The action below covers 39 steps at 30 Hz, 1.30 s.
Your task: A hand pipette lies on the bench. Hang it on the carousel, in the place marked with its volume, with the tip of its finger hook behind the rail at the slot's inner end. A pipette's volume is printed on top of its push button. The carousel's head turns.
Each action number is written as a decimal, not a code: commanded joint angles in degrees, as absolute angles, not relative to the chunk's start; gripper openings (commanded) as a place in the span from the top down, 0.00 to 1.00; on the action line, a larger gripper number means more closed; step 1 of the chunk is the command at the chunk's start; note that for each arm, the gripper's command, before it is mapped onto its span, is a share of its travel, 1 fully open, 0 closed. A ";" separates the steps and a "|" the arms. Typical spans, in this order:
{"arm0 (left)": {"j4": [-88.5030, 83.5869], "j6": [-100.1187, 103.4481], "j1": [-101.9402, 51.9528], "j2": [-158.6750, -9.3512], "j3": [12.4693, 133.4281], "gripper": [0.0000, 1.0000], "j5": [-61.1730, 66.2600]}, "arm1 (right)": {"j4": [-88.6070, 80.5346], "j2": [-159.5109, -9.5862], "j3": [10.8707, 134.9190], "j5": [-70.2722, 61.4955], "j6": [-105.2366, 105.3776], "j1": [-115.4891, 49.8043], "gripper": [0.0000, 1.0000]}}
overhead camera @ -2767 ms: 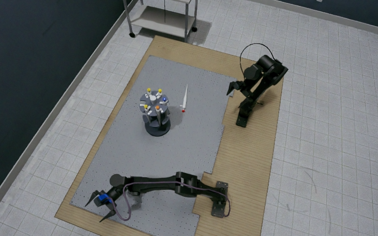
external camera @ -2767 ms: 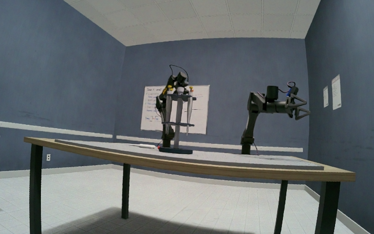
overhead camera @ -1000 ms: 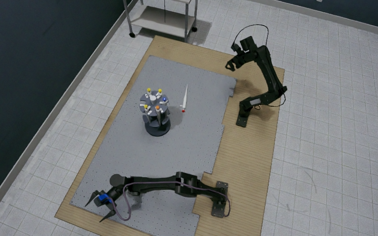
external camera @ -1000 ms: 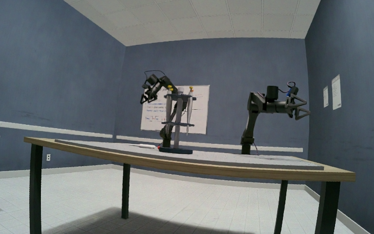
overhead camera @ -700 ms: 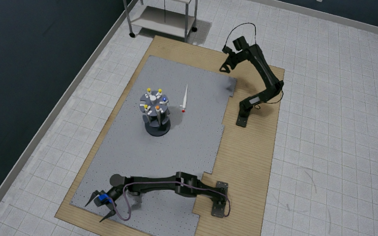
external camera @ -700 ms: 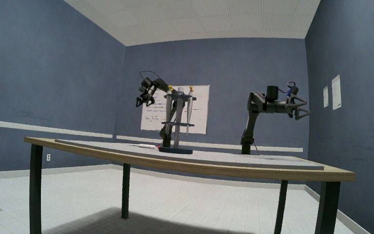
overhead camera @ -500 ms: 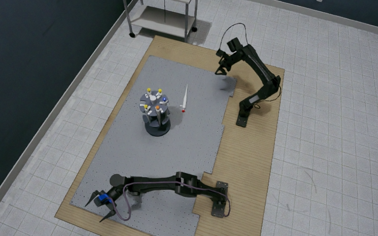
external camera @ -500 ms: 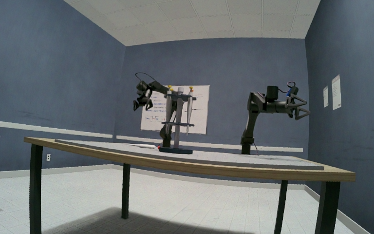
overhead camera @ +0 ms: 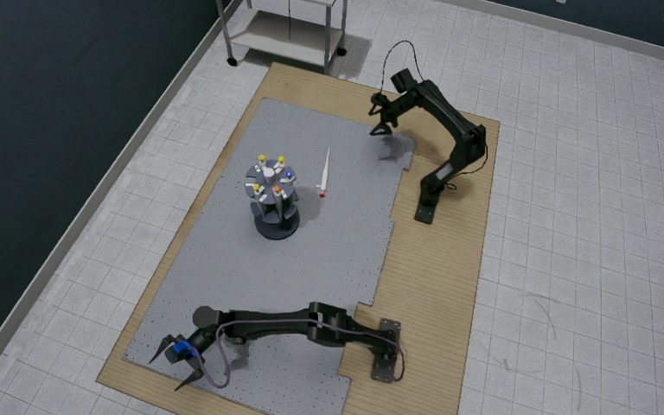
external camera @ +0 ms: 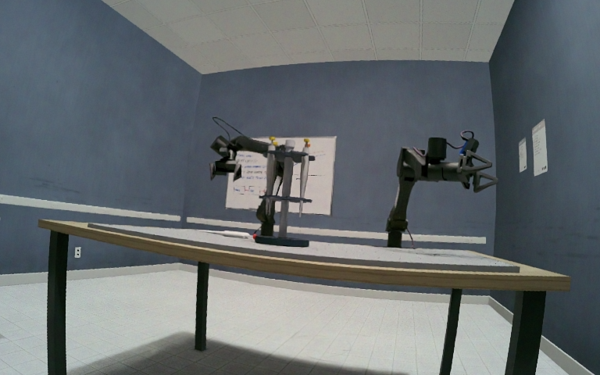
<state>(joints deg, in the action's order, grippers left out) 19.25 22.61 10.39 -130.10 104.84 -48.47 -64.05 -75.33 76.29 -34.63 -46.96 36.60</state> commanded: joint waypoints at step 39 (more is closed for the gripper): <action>-35.89 9.86 11.27 -93.38 104.20 0.00 -22.60 | -63.17 -75.49 76.86 -37.11 -49.08 37.19 0.00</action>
<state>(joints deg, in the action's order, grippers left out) -29.12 11.55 10.55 -95.39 102.72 -25.85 -63.86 -75.33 76.29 -36.07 -48.77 36.60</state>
